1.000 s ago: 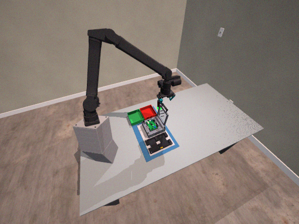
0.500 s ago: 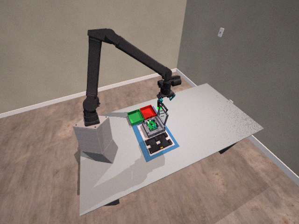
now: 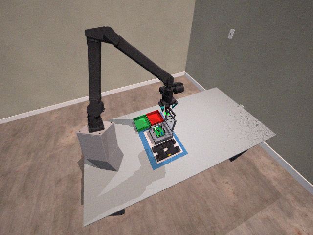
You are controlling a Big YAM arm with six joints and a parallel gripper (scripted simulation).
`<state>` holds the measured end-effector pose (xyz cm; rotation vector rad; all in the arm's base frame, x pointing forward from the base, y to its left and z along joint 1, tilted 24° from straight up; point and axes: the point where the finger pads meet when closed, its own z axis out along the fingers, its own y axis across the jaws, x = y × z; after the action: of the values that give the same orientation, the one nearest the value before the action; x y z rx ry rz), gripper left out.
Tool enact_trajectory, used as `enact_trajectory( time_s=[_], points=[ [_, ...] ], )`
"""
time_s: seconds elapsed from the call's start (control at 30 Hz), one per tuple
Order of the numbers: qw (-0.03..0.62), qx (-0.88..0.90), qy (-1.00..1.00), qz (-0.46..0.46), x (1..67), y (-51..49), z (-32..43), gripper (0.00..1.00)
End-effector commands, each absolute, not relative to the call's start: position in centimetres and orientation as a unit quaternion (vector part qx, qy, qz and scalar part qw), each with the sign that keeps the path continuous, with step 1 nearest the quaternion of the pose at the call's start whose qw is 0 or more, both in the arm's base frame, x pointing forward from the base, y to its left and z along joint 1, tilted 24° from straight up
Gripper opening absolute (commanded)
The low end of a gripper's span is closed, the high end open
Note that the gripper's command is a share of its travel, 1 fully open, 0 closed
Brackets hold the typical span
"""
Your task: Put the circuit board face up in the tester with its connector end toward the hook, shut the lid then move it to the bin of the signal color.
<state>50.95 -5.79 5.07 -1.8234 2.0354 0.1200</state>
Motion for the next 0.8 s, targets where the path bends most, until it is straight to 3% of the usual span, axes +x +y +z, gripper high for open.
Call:
enact_trajectory(
  time_s=[0.0,0.4,0.77],
  points=[
    [0.223,-0.653,0.724,0.015,51.3,-6.8,7.3,0.92],
    [0.221,-0.656,0.721,0.018,44.5,-5.2,5.3,0.92],
    [0.220,-0.656,0.721,0.020,43.7,-4.9,4.9,0.92]
  ],
)
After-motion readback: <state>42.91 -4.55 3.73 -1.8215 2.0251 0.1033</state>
